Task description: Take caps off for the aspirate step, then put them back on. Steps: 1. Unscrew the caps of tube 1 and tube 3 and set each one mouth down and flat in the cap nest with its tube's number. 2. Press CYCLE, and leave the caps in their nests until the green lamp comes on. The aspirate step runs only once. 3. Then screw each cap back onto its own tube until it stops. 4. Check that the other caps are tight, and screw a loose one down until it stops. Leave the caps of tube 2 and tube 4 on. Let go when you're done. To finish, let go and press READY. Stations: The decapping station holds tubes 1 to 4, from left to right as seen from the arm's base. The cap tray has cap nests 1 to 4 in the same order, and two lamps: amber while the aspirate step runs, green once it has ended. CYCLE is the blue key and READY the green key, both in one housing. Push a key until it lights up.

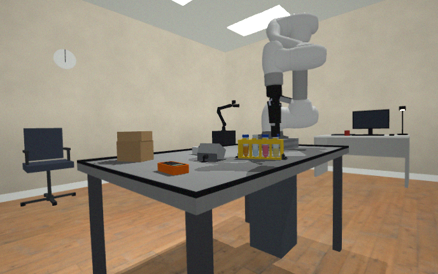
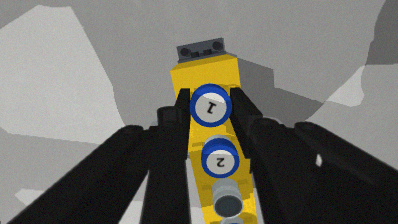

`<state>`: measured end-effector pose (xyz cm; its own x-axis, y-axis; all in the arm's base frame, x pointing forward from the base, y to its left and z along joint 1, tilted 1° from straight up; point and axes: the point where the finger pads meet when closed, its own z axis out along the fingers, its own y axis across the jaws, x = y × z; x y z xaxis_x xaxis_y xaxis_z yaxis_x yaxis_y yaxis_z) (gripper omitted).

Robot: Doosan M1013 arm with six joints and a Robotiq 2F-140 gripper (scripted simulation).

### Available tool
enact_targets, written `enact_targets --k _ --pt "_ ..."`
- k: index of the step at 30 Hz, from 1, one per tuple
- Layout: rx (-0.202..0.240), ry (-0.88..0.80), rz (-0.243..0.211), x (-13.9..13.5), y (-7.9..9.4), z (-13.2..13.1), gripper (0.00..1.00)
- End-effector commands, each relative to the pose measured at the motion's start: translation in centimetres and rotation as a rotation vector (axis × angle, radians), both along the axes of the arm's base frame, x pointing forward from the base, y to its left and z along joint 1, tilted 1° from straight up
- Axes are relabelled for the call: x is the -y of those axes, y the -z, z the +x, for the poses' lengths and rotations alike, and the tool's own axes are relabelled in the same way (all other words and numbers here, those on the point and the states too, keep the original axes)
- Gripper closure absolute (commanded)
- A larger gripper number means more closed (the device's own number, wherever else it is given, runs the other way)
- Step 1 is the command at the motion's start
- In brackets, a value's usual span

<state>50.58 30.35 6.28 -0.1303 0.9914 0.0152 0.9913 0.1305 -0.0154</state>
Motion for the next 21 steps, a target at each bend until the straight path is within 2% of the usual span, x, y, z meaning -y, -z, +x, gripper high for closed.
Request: enact_targets --k 1,3,10,11,21 --pt "0.008 0.256 -0.022 -0.04 -0.06 0.03 0.7" --pt "0.007 0.353 -0.023 -0.04 -0.05 0.03 0.7" --pt "0.007 0.353 -0.023 -0.04 -0.05 0.03 0.7" --pt "0.007 0.353 -0.023 -0.04 0.03 0.03 0.59" --pt "0.007 0.353 -0.023 -0.03 0.03 0.03 0.59"
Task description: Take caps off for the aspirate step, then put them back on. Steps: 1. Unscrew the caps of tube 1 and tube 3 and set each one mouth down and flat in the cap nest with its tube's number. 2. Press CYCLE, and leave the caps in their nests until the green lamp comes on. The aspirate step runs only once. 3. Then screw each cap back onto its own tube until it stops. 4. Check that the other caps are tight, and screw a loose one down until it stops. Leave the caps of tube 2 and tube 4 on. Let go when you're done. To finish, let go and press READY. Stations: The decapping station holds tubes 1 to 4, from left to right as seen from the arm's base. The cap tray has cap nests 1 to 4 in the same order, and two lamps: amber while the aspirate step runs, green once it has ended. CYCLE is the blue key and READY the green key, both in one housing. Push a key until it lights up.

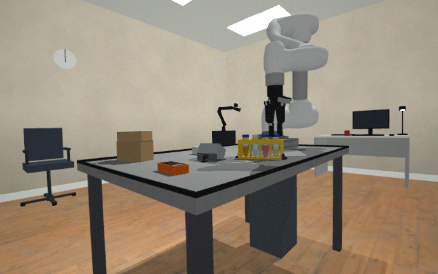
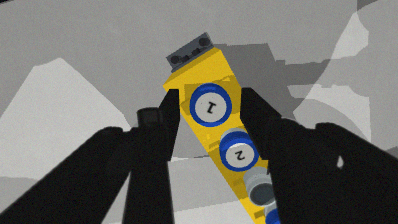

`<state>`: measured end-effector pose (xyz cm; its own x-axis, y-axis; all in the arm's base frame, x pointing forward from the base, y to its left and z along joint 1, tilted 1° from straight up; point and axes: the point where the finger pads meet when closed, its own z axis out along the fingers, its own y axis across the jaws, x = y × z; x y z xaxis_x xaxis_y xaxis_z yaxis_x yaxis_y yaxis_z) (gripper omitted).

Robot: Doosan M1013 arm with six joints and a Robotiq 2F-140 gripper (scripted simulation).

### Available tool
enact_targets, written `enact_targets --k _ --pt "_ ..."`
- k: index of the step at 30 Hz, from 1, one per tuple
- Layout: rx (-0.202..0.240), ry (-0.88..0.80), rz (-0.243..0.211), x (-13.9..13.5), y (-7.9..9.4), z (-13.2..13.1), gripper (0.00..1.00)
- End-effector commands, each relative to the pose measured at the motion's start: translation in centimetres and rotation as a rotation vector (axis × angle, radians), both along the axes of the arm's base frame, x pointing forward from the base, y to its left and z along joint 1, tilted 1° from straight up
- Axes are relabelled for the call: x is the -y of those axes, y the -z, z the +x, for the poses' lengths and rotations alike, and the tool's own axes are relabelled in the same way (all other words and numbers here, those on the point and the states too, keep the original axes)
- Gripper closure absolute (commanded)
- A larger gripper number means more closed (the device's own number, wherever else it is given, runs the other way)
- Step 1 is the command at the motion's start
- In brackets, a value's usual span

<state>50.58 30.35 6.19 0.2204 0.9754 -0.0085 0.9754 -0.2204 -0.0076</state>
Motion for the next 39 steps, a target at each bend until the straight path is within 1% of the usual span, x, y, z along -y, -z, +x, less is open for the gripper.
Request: enact_targets --k 1,3,7,18,20,21,27,28,39 --pt "0.0 -0.083 0.001 -0.03 -0.11 0.03 0.59" --pt "0.0 -0.083 0.001 -0.03 -0.11 0.03 0.59" --pt "-0.001 -0.395 0.004 -0.03 -0.11 0.03 0.59" --pt "-0.004 -0.949 0.007 -0.03 -0.11 0.03 0.59" --pt "-0.004 -0.949 0.007 -0.03 -0.11 0.03 0.59" --pt "-0.006 -1.047 0.01 -0.03 -0.11 0.03 0.59" --pt "-0.006 -1.047 0.01 -0.03 -0.11 0.03 0.59" --pt "-0.006 -1.047 0.01 -0.03 -0.11 0.03 0.7" --pt "-0.006 -1.047 0.01 -0.04 -0.11 0.03 0.7"
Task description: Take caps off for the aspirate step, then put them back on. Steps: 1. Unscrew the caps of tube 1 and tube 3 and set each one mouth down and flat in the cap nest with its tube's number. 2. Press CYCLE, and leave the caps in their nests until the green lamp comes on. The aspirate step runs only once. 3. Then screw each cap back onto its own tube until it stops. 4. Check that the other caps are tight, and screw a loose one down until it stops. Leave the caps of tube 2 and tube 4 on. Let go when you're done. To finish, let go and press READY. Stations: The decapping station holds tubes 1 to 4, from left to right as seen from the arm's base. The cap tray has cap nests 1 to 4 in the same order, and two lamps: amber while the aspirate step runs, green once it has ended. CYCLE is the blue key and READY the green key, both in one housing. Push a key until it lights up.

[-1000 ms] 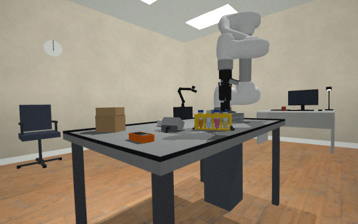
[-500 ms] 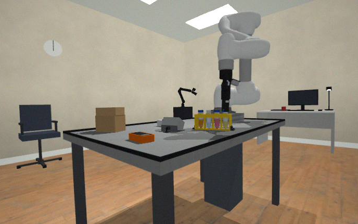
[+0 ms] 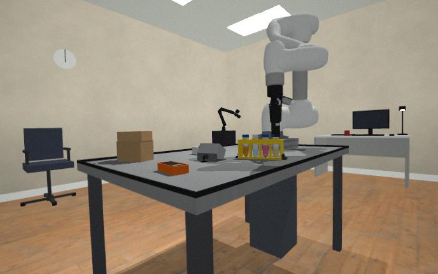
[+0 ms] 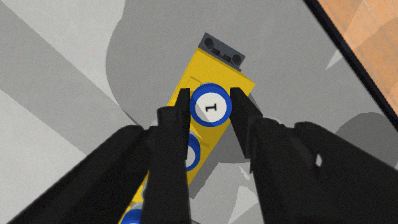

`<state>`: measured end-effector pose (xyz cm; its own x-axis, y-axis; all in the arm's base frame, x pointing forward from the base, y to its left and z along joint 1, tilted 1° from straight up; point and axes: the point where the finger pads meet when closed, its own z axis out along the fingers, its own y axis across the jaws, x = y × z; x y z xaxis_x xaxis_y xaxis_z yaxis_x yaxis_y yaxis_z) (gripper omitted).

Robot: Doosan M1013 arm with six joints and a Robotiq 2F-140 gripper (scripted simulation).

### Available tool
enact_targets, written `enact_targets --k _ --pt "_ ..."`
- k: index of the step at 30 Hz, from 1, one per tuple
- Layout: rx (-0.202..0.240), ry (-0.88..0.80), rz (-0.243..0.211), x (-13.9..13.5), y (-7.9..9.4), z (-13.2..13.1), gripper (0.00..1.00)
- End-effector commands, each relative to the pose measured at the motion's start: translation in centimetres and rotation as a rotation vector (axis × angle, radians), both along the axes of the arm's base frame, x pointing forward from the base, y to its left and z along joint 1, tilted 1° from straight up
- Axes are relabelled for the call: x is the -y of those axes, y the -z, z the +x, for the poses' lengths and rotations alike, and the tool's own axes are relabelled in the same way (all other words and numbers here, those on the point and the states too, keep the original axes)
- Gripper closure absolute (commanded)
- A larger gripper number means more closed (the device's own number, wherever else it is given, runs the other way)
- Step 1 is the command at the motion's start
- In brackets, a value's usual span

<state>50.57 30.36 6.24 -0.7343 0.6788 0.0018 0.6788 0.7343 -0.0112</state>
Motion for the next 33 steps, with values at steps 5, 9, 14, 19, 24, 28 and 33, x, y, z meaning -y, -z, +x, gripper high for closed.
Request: enact_targets --k 5,9,14,19,24,28,33 --pt "0.001 0.1 0.0 -0.02 -0.06 0.04 0.7" --pt "0.002 0.3 -0.002 -0.02 -0.06 0.04 0.7" --pt "0.004 0.5 -0.003 -0.02 -0.05 0.04 0.7" --pt "0.005 0.7 -0.005 -0.02 -0.04 0.04 0.7" --pt "0.007 0.95 -0.007 -0.02 -0.04 0.04 0.7" --pt "0.007 1.047 -0.008 -0.02 -0.03 0.04 0.7" --pt "0.007 1.047 -0.008 -0.02 -0.02 0.04 0.7"
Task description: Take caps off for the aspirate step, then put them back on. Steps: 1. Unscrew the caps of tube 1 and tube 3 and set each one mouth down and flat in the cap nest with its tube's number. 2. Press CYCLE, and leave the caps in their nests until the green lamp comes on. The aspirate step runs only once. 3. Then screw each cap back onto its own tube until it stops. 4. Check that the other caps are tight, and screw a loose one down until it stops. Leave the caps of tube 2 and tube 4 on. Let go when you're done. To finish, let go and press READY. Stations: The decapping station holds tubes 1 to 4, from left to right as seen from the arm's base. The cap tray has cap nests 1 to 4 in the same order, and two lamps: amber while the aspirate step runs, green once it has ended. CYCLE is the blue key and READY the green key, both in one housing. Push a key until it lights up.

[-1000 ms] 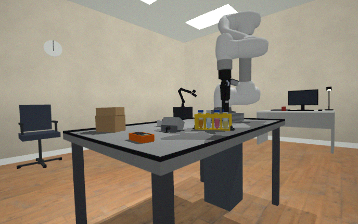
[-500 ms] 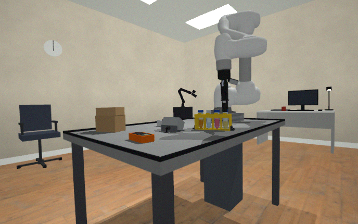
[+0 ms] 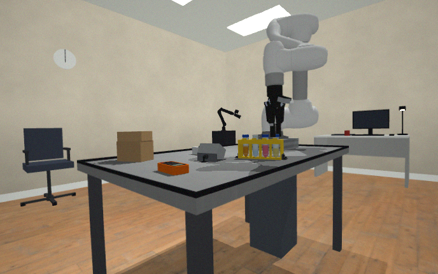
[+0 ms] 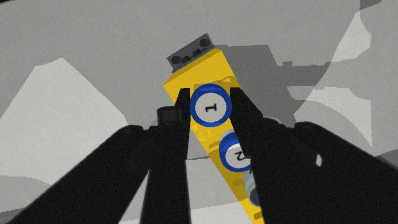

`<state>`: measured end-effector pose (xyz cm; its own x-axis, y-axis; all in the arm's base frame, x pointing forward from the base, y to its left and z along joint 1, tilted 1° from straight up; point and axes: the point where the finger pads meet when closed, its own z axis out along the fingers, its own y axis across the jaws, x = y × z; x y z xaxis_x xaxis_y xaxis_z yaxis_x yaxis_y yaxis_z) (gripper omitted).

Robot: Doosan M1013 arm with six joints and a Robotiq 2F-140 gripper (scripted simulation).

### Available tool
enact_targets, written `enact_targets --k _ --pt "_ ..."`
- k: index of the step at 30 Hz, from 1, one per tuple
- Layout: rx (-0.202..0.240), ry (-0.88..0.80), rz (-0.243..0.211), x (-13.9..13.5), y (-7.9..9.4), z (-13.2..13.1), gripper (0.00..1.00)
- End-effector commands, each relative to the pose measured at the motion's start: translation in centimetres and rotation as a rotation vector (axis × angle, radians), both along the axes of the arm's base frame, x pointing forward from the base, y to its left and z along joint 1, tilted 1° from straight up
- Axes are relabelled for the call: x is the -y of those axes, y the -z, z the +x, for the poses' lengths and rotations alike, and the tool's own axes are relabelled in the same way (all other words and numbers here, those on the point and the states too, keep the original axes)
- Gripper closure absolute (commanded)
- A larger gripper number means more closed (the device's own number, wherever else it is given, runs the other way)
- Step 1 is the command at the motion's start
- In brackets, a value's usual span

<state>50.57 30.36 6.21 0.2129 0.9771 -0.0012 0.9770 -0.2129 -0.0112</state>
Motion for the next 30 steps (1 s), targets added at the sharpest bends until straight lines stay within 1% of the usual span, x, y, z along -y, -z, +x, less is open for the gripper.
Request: enact_targets --k 1,2,12,14,16,19,30 --pt "0.003 0.008 -0.007 -0.02 -0.06 0.04 0.7" --pt "0.003 0.008 -0.007 -0.03 0.02 0.04 0.59" --pt "0.003 0.008 -0.007 -0.03 0.01 0.04 0.59" --pt "0.002 -0.159 -0.006 -0.03 -0.03 0.04 0.59" --pt "0.002 -0.159 -0.006 -0.03 -0.03 0.04 0.59" --pt "0.002 -0.409 -0.003 -0.03 -0.03 0.04 0.59" --pt "0.001 -0.959 0.0 -0.03 -0.03 0.03 0.59"
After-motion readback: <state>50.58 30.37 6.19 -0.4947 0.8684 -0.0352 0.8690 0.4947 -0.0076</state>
